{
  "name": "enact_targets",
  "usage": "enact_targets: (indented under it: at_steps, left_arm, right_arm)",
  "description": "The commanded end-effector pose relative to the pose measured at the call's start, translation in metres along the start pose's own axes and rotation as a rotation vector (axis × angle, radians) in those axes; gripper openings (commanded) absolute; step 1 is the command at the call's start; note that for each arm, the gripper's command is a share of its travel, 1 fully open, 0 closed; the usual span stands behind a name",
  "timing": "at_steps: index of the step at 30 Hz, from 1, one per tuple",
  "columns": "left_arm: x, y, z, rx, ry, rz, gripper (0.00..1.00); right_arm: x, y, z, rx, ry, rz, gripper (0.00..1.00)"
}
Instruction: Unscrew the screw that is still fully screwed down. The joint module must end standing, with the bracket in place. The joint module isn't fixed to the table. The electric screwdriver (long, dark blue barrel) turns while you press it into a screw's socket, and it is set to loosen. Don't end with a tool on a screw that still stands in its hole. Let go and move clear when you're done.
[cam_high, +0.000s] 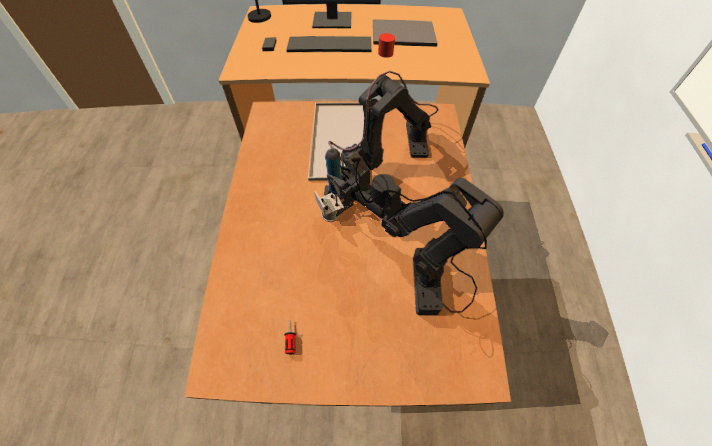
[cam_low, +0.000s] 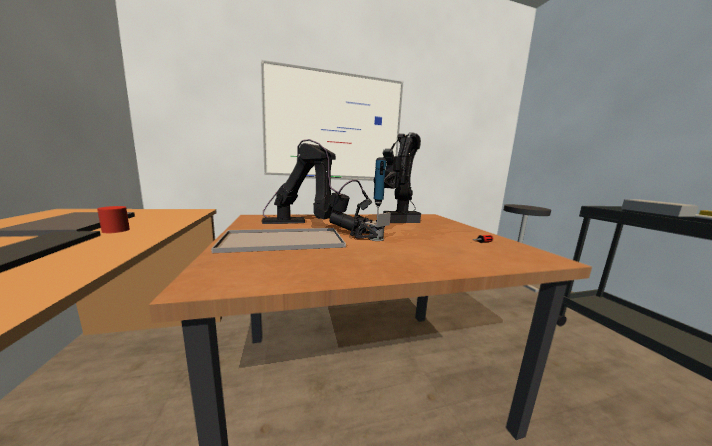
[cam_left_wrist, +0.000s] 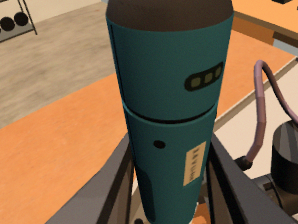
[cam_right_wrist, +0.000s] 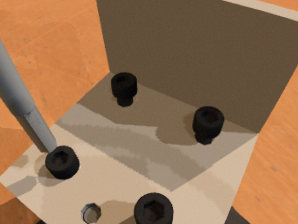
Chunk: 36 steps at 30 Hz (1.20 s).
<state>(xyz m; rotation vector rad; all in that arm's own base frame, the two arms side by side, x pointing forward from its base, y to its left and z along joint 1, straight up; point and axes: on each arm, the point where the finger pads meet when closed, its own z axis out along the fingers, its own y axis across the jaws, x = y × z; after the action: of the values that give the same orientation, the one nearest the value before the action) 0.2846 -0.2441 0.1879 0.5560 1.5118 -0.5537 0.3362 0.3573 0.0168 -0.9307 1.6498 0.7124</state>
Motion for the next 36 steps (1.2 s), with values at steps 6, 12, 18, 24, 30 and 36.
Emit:
enact_targets:
  at_steps: [6,12,18,24,30,36]
  left_arm:
    - [-0.0466,0.0019,-0.0006,-0.007,-0.168,-0.005,0.42]
    - [-0.0459,0.002,-0.0006,-0.007,-0.167,-0.005,0.42]
    - [-0.0394,0.0024,-0.0032,-0.007,-0.152,-0.005,0.42]
    - [-0.0391,0.0024,-0.0032,-0.007,-0.151,-0.005,0.42]
    - [-0.0391,0.0024,-0.0032,-0.007,-0.151,-0.005,0.42]
    - [-0.0464,0.0028,-0.0013,-0.007,-0.169,-0.005,0.42]
  right_arm:
    - [0.0159,0.0057,-0.0023,-0.013,0.044,0.02,0.59]
    - [0.0159,0.0057,-0.0023,-0.013,0.044,0.02,0.59]
    - [0.0159,0.0057,-0.0023,-0.013,0.044,0.02,0.59]
    - [0.0159,0.0057,-0.0023,-0.013,0.044,0.02,0.59]
    - [0.0159,0.0057,-0.0023,-0.013,0.044,0.02,0.59]
    - [0.0159,0.0057,-0.0023,-0.013,0.044,0.02,0.59]
